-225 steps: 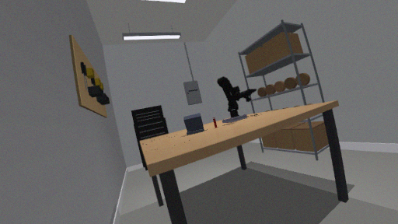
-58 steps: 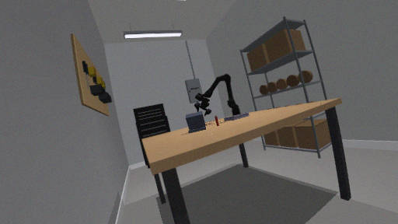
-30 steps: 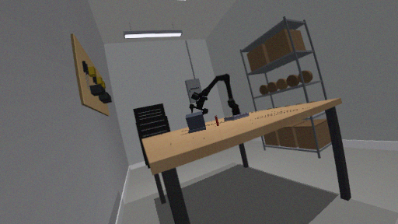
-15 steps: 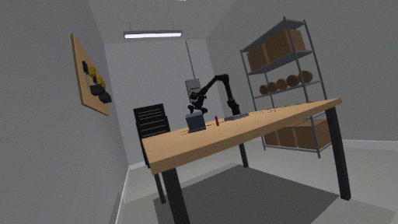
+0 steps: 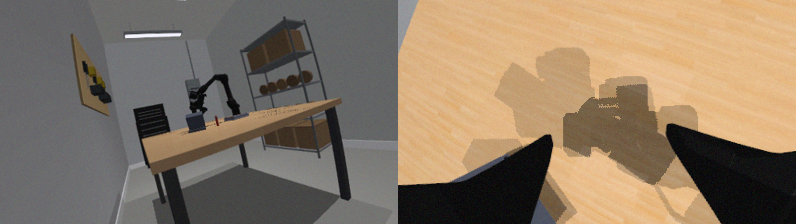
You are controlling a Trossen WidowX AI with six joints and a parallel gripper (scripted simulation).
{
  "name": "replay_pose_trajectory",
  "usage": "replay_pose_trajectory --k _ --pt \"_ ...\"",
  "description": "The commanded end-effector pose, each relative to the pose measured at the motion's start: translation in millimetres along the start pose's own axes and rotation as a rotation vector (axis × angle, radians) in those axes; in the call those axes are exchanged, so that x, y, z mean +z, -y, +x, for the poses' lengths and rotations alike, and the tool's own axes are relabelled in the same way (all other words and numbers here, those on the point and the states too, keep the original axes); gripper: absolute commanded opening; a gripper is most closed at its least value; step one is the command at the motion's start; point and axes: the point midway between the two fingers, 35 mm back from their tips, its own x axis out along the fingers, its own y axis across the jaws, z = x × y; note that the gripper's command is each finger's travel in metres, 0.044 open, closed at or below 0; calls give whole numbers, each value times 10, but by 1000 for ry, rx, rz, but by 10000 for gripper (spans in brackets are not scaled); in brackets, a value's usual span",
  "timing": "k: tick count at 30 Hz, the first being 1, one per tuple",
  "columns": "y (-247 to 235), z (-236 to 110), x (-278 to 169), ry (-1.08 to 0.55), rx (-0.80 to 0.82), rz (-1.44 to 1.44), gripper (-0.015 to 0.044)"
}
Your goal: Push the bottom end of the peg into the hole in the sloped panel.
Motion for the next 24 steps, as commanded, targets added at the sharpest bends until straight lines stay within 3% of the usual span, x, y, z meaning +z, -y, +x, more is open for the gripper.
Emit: replay_pose_trajectory --k 1,24 --pt "-138 -55 -157 -46 17 -108 440" --pt "-566 -465 -1193 -304 81 -744 440"
